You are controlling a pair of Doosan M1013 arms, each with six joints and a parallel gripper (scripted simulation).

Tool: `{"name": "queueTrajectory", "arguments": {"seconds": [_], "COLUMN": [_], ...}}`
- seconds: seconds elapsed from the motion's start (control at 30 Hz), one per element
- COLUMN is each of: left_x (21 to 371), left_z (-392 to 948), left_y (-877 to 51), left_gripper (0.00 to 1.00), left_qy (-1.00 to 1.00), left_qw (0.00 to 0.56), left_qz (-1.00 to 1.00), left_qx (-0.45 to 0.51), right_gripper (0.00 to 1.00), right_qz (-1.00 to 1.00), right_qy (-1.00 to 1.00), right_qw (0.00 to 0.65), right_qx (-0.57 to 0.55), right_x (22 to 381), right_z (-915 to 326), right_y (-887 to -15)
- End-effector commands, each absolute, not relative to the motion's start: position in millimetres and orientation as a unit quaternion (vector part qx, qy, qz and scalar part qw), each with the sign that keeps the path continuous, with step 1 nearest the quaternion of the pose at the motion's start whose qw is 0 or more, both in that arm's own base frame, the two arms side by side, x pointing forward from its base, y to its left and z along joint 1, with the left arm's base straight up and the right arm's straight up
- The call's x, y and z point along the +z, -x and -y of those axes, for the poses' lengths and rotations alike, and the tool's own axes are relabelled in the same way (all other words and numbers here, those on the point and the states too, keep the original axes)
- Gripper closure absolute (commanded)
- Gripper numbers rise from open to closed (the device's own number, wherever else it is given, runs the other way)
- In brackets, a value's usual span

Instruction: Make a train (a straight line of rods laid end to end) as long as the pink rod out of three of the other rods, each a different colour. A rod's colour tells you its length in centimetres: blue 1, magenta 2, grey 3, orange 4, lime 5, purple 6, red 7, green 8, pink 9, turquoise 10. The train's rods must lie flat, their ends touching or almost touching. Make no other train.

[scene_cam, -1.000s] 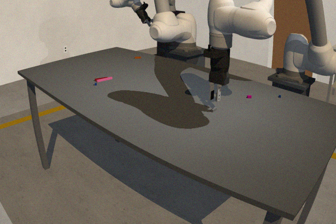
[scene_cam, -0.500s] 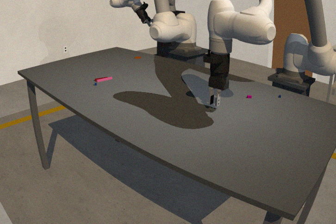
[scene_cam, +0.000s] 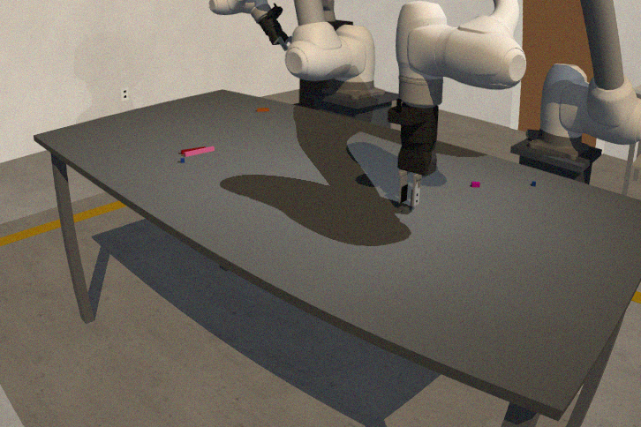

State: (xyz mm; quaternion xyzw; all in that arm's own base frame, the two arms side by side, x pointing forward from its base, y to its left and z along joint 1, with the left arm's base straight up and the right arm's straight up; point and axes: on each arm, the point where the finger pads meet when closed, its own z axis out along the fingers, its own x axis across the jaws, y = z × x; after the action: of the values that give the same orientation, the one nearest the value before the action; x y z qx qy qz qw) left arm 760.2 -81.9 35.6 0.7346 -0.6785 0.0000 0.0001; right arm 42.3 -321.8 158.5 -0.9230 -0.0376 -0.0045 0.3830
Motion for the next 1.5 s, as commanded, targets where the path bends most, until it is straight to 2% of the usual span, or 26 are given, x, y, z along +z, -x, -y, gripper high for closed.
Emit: {"name": "queueTrajectory", "arguments": {"seconds": [0.0,1.47], "left_x": [36.4,21.5], "left_z": [81.8,81.8], "left_y": [-760.7,-760.7], "left_gripper": [0.46,0.46], "left_qy": [-0.735,-0.735], "left_qw": [0.0,0.0], "left_qz": [0.679,0.679], "left_qx": [0.001,0.001], "right_gripper": [0.0,0.0], "right_qz": [0.038,0.038], "right_qy": [0.923,0.923], "right_qw": [0.383,0.383], "right_qx": [-0.005,-0.005], "right_x": [158.8,158.8], "right_z": [322.1,322.1], "right_y": [-42.3,-42.3]}}
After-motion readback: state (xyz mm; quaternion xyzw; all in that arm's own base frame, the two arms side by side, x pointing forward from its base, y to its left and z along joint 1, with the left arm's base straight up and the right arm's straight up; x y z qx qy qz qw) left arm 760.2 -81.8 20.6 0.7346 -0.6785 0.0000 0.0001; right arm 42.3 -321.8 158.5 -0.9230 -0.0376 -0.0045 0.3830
